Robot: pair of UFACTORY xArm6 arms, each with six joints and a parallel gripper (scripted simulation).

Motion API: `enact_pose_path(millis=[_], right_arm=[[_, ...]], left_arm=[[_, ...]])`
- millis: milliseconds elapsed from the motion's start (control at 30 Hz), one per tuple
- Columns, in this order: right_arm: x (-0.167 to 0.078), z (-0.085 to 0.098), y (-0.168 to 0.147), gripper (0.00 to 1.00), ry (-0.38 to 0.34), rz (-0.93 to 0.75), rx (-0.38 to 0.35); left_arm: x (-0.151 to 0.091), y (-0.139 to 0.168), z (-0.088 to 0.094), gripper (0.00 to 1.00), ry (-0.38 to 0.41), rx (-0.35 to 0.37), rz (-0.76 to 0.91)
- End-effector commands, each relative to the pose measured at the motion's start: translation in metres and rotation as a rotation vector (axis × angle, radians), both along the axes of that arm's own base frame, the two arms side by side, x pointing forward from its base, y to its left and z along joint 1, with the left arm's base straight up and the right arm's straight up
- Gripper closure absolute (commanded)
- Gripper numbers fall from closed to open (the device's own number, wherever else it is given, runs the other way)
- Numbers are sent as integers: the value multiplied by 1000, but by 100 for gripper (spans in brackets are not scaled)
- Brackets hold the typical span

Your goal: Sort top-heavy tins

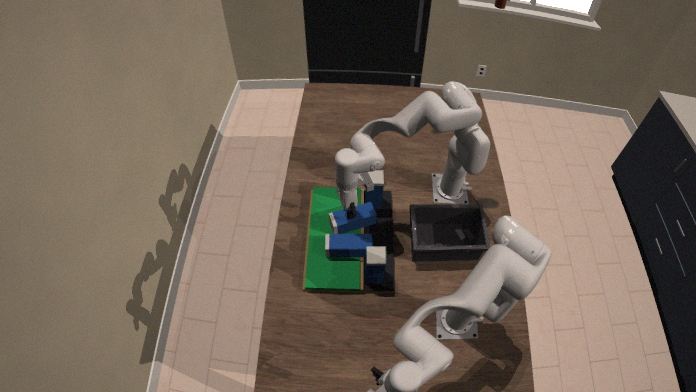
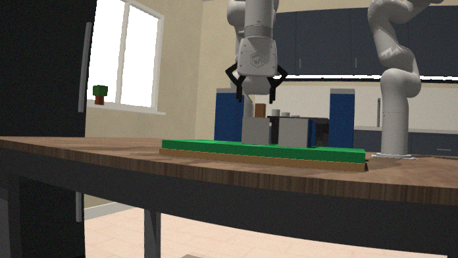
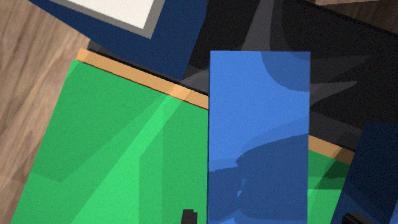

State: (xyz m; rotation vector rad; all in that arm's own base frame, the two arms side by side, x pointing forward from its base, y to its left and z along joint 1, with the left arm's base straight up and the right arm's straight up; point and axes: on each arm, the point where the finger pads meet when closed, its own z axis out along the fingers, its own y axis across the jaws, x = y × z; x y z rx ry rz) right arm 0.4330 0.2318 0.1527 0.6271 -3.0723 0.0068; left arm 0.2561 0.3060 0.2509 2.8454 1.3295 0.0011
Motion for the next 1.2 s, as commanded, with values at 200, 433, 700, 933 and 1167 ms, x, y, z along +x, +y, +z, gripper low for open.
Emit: enact_pose_path(millis=[200,433,700,933,1167], right_arm=[[2,-30,1,16,-7,-1,5],[2,-30,1,16,-7,-1,5],[2,-30,2,16,-8,0,6],[2,-30,2,16,-8,0,6],[2,-32,1,16,-8,1,6]], left_arm=[[1,1,2,0,-3,3,0],[1,1,2,0,-3,3,0],[1,1,2,0,-3,3,0],[1,1,2,0,-3,3,0],[1,1,2,0,-3,3,0]])
